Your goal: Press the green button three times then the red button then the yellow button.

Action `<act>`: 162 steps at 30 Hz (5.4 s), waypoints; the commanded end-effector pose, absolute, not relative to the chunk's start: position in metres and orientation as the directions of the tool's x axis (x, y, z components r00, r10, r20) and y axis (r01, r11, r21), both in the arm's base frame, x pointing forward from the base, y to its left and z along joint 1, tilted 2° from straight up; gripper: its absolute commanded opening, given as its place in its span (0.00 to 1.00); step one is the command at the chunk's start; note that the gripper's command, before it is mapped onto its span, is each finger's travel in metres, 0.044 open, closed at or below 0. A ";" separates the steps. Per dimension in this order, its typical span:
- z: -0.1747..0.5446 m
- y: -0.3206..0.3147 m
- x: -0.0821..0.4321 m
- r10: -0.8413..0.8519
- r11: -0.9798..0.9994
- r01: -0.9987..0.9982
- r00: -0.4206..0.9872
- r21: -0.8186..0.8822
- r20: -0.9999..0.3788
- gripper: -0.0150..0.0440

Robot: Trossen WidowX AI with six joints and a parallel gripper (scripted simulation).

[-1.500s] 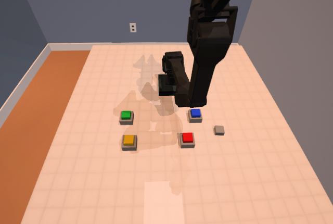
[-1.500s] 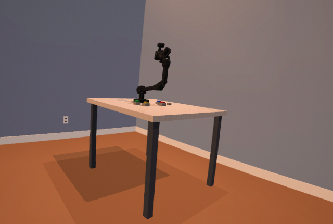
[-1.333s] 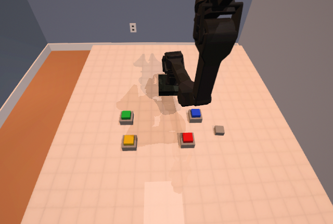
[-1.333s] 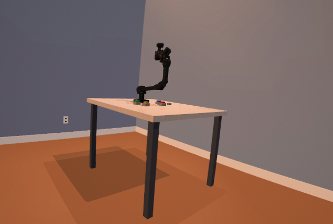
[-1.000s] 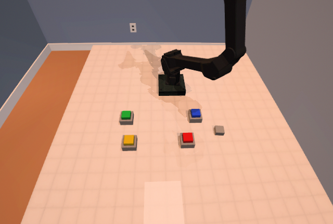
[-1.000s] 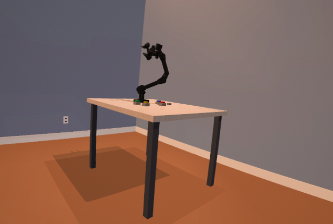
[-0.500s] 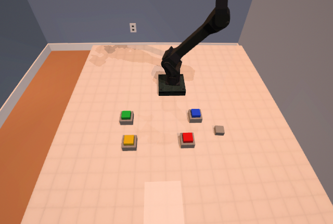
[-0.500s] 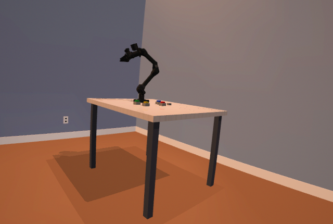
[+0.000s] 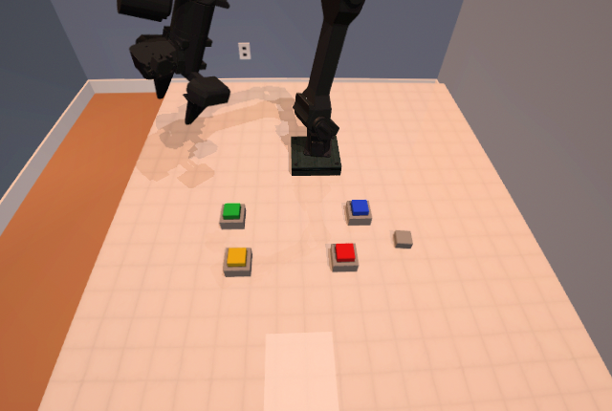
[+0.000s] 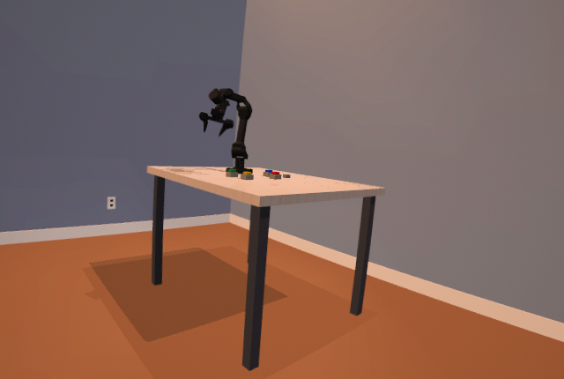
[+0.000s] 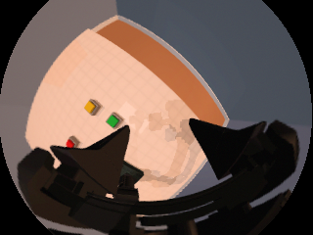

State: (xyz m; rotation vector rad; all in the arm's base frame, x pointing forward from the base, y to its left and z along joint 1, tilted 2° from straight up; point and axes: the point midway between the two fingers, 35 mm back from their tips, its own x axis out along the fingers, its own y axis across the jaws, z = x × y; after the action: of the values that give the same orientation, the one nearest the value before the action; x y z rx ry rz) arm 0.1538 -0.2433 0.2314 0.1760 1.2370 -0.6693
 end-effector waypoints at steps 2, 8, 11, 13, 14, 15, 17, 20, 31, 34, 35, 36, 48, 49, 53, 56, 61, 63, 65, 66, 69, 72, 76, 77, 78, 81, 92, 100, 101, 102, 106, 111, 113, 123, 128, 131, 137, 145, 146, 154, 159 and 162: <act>0.173 -0.196 0.206 -0.151 0.981 0.139 0.097 -0.137 -0.984 0.93; 0.137 -0.155 0.230 -0.033 0.986 -0.163 -0.003 -0.032 -0.999 0.93; 0.137 -0.155 0.230 -0.033 0.986 -0.163 -0.003 -0.032 -0.999 0.93; 0.137 -0.155 0.230 -0.033 0.986 -0.163 -0.003 -0.032 -0.999 0.93; 0.137 -0.155 0.230 -0.033 0.986 -0.163 -0.003 -0.032 -0.999 0.93; 0.135 -0.155 0.230 -0.033 0.986 -0.163 -0.003 -0.032 -0.999 0.89; 0.119 -0.156 0.231 -0.033 0.986 -0.163 -0.003 -0.032 -0.999 0.80; 0.083 -0.157 0.230 -0.033 0.986 -0.163 -0.003 -0.032 -0.999 0.67; 0.075 -0.157 0.230 -0.033 0.986 -0.163 -0.003 -0.032 -0.999 0.29; 0.075 -0.157 0.230 -0.033 0.986 -0.163 -0.003 -0.032 -0.999 0.29; 0.075 -0.157 0.230 -0.033 0.986 -0.163 -0.003 -0.032 -0.999 0.29; 0.075 -0.157 0.230 -0.033 0.986 -0.163 -0.003 -0.032 -0.999 0.29; 0.061 -0.157 0.230 -0.033 0.986 -0.163 -0.003 -0.032 -0.999 0.29; 0.060 -0.158 0.230 -0.033 0.986 -0.163 -0.003 -0.032 -0.999 0.29; 0.053 -0.158 0.230 -0.033 0.986 -0.163 -0.003 -0.032 -0.999 0.29; 0.048 -0.158 0.230 -0.033 0.986 -0.163 -0.003 -0.032 -0.999 0.29; 0.041 -0.158 0.229 -0.033 0.986 -0.163 -0.003 -0.032 -0.999 0.29; 0.041 -0.158 0.229 -0.033 0.986 -0.163 -0.003 -0.032 -0.999 0.29; 0.041 -0.158 0.229 -0.033 0.986 -0.163 -0.003 -0.032 -0.999 0.29; 0.041 -0.158 0.229 -0.033 0.986 -0.163 -0.003 -0.032 -0.999 0.29; 0.041 -0.158 0.229 -0.033 0.986 -0.163 -0.003 -0.032 -0.999 0.29; 0.041 -0.158 0.229 -0.033 0.986 -0.163 -0.003 -0.032 -0.999 0.29; 0.041 -0.158 0.229 -0.033 0.986 -0.163 -0.003 -0.032 -0.999 0.29; 0.041 -0.158 0.229 -0.033 0.986 -0.163 -0.003 -0.032 -0.999 0.29; 0.041 -0.158 0.229 -0.033 0.986 -0.163 -0.003 -0.032 -0.999 0.29; 0.041 -0.158 0.229 -0.033 0.986 -0.163 -0.003 -0.032 -0.999 0.29; 0.074 -0.157 0.230 -0.033 0.986 -0.163 -0.003 -0.032 -0.999 0.29; 0.061 -0.157 0.230 -0.033 0.986 -0.163 -0.003 -0.032 -0.999 0.29; 0.060 -0.158 0.230 -0.033 0.986 -0.163 -0.003 -0.032 -0.999 0.29; 0.058 -0.158 0.230 -0.033 0.986 -0.163 -0.003 -0.032 -0.999 0.29; 0.051 -0.158 0.230 -0.033 0.986 -0.163 -0.003 -0.032 -0.999 0.29; 0.043 -0.158 0.230 -0.033 0.986 -0.163 -0.003 -0.032 -0.999 0.29; 0.041 -0.158 0.229 -0.033 0.986 -0.163 -0.003 -0.032 -0.999 0.29; 0.041 -0.158 0.229 -0.033 0.986 -0.163 -0.003 -0.032 -0.999 0.29; 0.041 -0.158 0.229 -0.033 0.986 -0.163 -0.003 -0.032 -0.999 0.29; 0.041 -0.158 0.229 -0.033 0.986 -0.163 -0.003 -0.032 -0.999 0.29; 0.073 -0.157 0.230 -0.033 0.986 -0.162 -0.003 -0.032 -0.999 0.29; 0.073 -0.157 0.230 -0.033 0.986 -0.163 -0.003 -0.032 -0.999 0.29; 0.071 -0.157 0.230 -0.033 0.986 -0.163 -0.003 -0.032 -0.999 0.29; 0.058 -0.158 0.230 -0.033 0.986 -0.163 -0.003 -0.032 -0.999 0.29; 0.050 -0.158 0.230 -0.033 0.986 -0.163 -0.003 -0.032 -0.999 0.29; 0.045 -0.158 0.230 -0.033 0.986 -0.163 -0.003 -0.032 -0.999 0.29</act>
State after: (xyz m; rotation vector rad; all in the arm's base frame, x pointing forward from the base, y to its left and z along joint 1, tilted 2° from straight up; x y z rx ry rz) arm 0.2318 -0.1595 0.0521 -0.1579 1.5671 0.0941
